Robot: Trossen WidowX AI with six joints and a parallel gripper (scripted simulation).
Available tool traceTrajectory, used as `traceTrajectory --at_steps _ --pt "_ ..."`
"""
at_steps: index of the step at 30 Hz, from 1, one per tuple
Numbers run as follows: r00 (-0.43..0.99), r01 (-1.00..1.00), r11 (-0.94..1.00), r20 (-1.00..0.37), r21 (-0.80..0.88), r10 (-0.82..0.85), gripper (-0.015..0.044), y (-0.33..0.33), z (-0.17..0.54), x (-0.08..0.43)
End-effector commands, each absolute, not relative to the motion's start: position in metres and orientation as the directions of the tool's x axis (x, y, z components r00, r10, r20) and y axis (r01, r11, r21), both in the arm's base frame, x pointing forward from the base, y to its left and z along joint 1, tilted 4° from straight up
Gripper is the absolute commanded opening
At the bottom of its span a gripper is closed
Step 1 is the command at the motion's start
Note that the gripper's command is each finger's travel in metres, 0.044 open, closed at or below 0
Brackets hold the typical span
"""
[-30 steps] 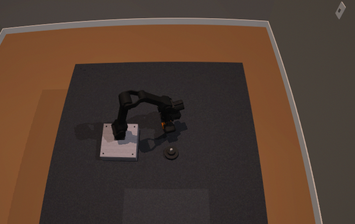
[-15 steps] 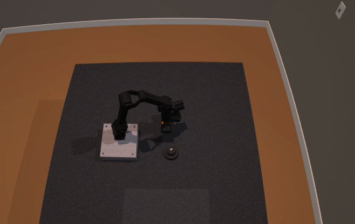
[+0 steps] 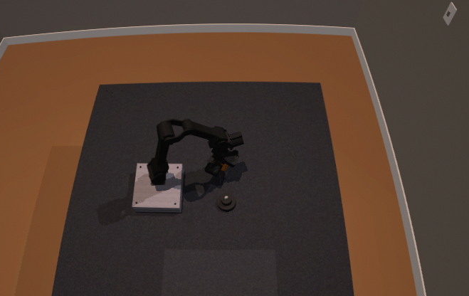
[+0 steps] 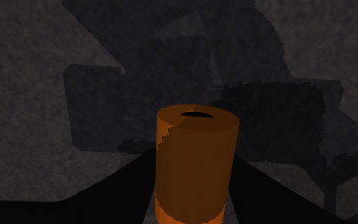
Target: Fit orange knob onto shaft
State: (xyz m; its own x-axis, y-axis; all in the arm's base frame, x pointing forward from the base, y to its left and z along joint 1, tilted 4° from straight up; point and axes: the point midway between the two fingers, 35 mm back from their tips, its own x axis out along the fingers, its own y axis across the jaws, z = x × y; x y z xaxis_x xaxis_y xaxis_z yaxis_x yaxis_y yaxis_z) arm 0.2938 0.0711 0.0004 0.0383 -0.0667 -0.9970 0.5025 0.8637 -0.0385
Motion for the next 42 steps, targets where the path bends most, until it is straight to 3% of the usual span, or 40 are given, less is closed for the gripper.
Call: traceTrajectory --at_steps 1,7,21,28,42 --pt "0.042 0.562 0.827 -0.997 -0.028 -0.062 0.0181 0.0721 0.0018 0.2951" --pt "0.042 0.604 0.796 -0.997 -0.024 -0.062 0.0181 0.0721 0.0018 0.2951" --pt "0.042 0.897 0.442 -0.997 0.010 -0.062 0.0181 0.0721 0.0018 0.2951" --pt "0.042 0.909 0.416 -0.997 0.012 -0.062 0.0181 0.0721 0.0018 0.2951" --pt "0.042 0.998 -0.048 -0.997 0.045 -0.062 0.0181 0.0721 0.0018 0.2950"
